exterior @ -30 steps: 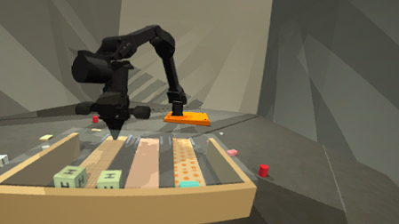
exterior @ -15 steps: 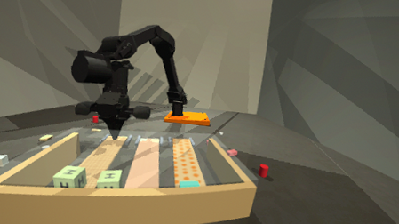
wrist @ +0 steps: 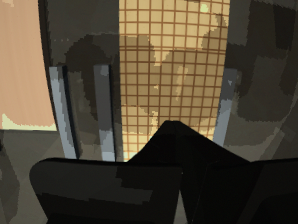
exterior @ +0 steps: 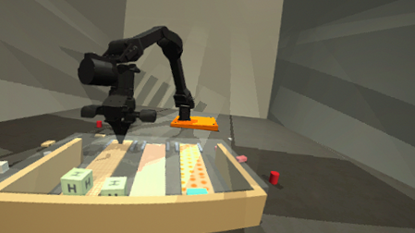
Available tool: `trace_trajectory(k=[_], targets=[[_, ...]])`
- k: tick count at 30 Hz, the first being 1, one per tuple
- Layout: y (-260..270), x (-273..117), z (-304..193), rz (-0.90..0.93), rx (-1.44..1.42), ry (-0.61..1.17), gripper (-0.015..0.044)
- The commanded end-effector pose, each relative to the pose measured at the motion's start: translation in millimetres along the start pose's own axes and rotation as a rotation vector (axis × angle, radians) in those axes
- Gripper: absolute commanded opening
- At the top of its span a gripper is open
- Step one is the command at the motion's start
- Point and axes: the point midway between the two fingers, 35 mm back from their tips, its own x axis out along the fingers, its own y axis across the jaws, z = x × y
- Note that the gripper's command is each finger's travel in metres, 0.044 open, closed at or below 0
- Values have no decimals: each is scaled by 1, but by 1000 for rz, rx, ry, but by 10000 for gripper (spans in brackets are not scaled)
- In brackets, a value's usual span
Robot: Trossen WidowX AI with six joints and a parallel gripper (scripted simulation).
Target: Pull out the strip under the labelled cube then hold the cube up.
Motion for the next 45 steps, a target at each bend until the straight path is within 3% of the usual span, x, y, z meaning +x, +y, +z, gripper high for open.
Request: trace_trajectory(k=[1, 45], targets=[[1, 6, -12, 9, -1, 19, 0], [0, 7, -79, 9, -1, 25, 0]])
